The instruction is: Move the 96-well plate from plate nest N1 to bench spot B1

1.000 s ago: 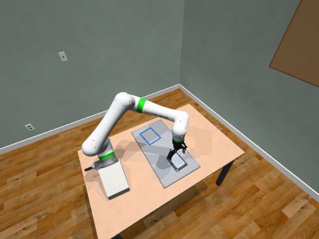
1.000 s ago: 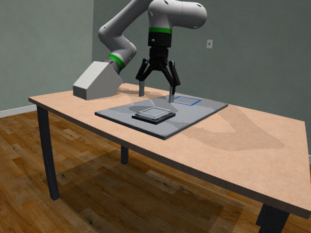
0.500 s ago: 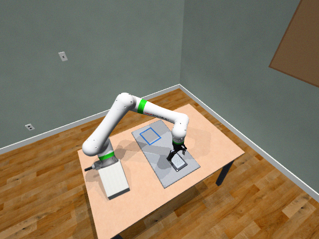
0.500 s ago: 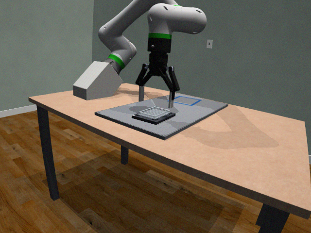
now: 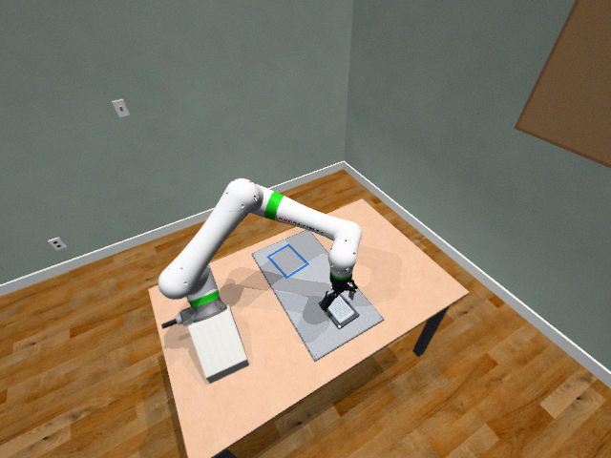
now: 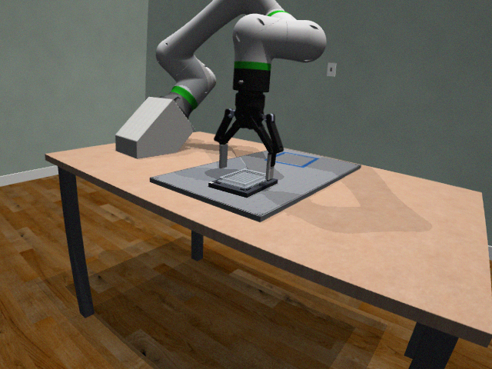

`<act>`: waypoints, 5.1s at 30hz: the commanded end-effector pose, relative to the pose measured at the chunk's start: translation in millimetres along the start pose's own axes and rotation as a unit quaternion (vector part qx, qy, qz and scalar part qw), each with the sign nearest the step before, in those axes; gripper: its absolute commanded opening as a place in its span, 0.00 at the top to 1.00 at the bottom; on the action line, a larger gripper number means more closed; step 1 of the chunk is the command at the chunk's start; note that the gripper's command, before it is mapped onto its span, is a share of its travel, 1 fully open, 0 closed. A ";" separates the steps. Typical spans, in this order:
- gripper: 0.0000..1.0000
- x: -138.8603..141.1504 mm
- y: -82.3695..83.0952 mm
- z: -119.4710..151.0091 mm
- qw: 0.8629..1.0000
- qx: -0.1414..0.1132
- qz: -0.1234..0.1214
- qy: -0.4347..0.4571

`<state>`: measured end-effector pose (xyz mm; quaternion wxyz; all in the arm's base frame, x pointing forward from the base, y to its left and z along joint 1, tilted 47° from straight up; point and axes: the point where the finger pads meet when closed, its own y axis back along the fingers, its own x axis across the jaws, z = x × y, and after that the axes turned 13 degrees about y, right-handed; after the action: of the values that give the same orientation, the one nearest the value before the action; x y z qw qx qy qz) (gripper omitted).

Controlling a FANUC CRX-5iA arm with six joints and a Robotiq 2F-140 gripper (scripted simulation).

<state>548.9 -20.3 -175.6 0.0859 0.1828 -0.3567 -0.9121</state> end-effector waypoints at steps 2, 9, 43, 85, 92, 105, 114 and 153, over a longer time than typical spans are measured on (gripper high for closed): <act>0.00 -0.1 -4.8 -0.2 1.000 0.000 0.000 0.000; 0.00 -0.1 -4.8 -0.2 1.000 0.000 0.000 0.000; 1.00 -0.1 -4.8 -0.2 1.000 0.000 0.000 0.000; 1.00 -0.1 50.2 -0.2 1.000 0.000 0.000 0.000; 1.00 -0.1 58.2 -0.2 1.000 0.000 0.000 0.000; 1.00 -0.1 58.2 -0.2 1.000 0.000 0.000 0.000; 1.00 -2.2 57.7 16.3 0.999 0.000 0.000 0.035; 1.00 -17.0 54.2 132.0 0.999 0.000 0.000 0.035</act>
<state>516.1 21.3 -50.9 0.0985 0.2146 -0.3531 -0.9053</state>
